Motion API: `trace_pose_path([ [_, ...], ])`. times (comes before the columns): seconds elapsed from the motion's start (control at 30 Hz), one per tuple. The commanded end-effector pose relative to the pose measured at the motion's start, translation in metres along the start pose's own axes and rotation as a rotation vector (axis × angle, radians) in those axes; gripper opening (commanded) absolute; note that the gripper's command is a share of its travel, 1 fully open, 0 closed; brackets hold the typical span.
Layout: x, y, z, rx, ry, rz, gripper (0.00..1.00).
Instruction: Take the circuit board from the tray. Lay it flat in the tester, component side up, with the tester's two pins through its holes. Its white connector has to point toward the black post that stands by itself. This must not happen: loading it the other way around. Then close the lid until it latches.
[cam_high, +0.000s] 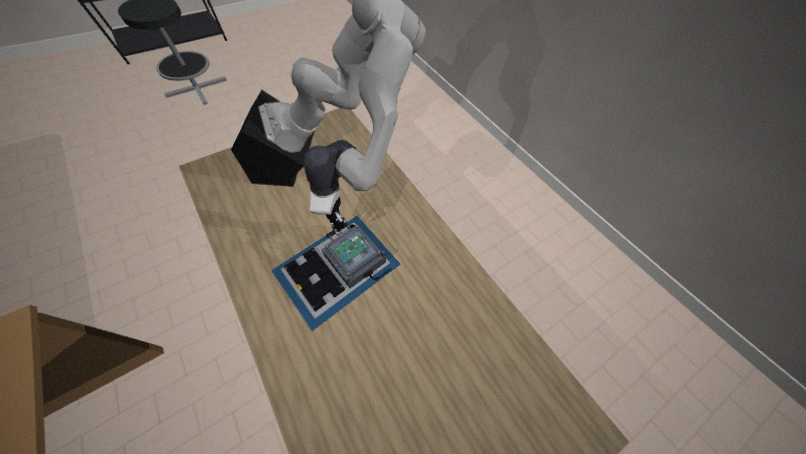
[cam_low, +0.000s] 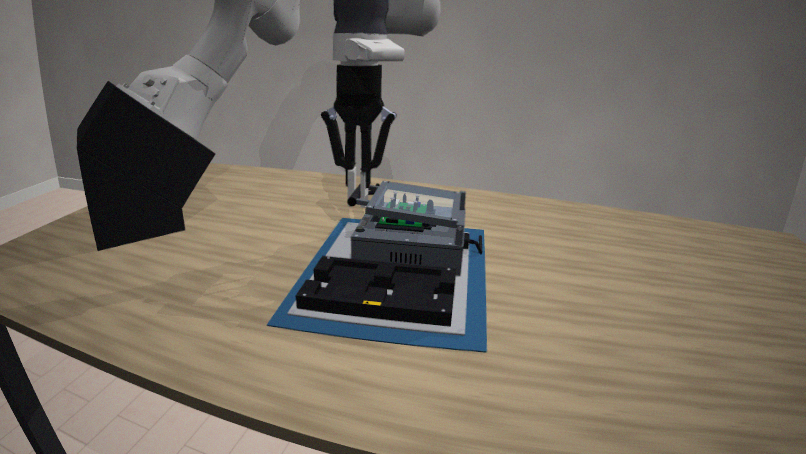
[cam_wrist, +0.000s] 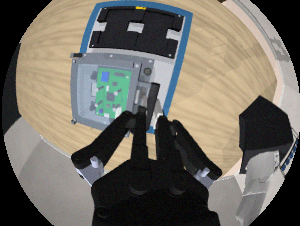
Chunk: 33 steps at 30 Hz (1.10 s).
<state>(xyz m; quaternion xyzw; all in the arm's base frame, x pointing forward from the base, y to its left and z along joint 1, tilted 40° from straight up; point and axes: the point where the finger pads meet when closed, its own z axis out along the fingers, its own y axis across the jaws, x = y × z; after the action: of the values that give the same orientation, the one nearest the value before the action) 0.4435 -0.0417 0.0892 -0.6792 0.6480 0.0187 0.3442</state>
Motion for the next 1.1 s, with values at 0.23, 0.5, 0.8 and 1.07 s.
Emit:
trace_pose_path([
  [0.23,-0.0012,-0.0005,0.0050,-0.001,0.000,-0.004,0.00],
  [0.5,-0.0012,-0.0004,0.0065,-0.001,0.000,-0.004,0.00],
  [0.8,-0.0012,-0.0003,0.0074,-0.001,0.000,-0.004,0.00],
  [1.07,-0.0012,-0.0003,0.0077,-0.001,0.000,-0.004,0.00],
])
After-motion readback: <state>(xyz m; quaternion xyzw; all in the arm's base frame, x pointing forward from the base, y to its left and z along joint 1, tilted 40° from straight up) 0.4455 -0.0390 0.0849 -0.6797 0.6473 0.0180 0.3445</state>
